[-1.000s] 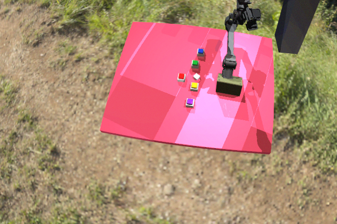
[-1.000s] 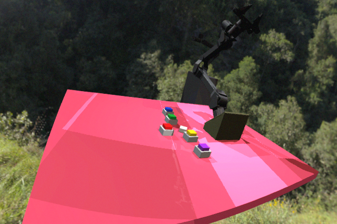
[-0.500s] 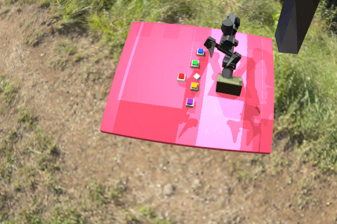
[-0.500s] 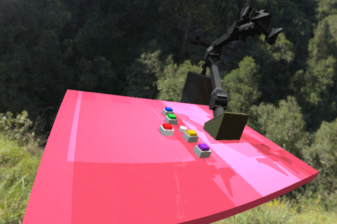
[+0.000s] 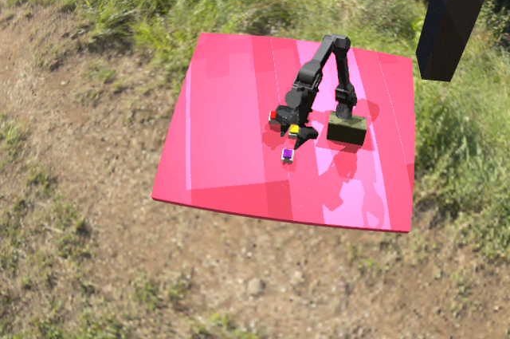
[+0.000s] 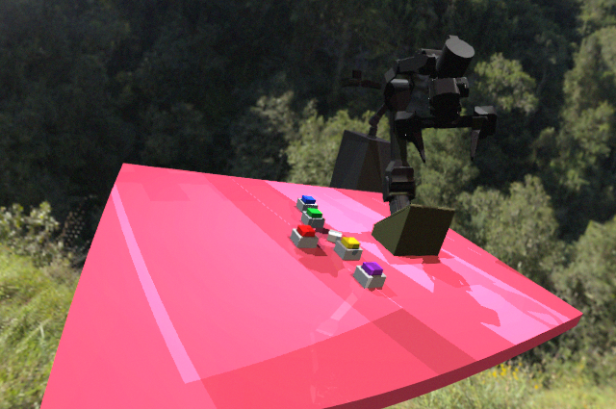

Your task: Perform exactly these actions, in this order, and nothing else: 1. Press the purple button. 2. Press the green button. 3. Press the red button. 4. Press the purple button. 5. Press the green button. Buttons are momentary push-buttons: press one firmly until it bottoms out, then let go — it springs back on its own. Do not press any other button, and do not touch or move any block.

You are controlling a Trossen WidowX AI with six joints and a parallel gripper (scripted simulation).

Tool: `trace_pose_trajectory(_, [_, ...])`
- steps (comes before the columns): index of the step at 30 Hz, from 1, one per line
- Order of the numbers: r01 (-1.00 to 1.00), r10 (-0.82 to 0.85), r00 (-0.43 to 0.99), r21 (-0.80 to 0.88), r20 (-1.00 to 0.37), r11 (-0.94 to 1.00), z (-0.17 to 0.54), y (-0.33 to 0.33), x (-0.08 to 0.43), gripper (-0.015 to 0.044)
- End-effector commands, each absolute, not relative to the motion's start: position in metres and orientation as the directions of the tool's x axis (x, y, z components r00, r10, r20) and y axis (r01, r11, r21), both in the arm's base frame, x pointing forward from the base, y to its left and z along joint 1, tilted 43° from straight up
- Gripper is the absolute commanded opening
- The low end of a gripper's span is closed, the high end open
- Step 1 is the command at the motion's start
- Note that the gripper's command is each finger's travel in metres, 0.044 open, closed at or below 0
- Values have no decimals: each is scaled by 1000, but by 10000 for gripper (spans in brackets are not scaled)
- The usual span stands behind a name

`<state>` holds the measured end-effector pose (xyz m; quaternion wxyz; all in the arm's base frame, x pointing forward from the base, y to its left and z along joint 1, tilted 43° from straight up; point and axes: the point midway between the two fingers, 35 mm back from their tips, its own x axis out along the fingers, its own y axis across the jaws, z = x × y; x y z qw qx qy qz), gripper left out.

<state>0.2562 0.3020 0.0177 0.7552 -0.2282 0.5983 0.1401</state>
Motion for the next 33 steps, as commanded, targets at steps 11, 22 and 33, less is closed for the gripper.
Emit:
trace_pose_trajectory(11, [143,-640,-146,-656,-754,741,-58,155,254,400])
trace_pose_trajectory(22, [144,-642,-145,-657,-753,740,-103,117,246,242])
trace_pose_trajectory(33, [144,-642,-145,-658,-753,739,-104,115,245,20])
